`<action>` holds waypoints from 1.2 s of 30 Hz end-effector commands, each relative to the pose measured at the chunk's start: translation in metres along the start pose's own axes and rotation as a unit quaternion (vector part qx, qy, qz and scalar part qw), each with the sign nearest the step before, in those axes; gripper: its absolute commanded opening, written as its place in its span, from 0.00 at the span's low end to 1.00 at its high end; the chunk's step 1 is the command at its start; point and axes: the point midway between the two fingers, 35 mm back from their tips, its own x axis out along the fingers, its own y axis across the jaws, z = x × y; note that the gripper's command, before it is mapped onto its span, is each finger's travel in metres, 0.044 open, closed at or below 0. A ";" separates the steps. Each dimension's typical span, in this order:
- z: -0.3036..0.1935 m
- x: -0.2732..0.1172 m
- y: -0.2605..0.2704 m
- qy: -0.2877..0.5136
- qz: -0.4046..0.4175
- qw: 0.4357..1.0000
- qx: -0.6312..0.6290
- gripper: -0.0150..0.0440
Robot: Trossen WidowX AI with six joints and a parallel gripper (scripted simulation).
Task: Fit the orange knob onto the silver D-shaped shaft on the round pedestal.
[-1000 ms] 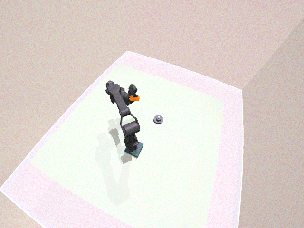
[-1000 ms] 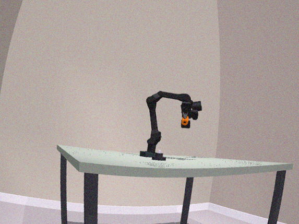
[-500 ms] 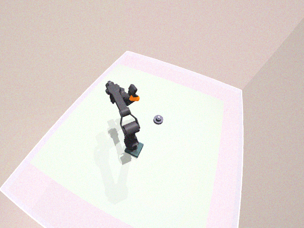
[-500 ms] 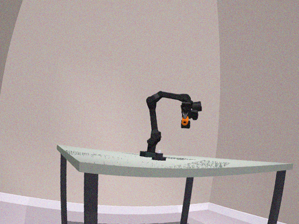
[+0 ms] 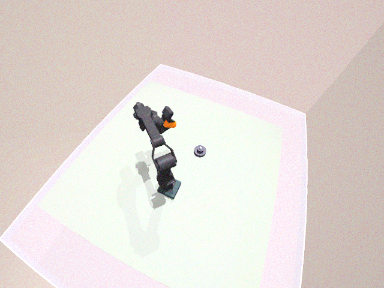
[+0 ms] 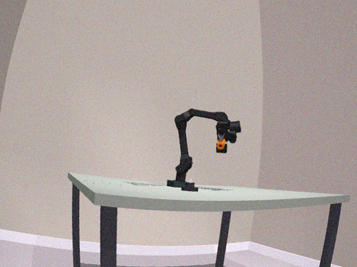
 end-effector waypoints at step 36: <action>0.001 0.056 0.042 0.000 0.342 0.940 -0.002 0.25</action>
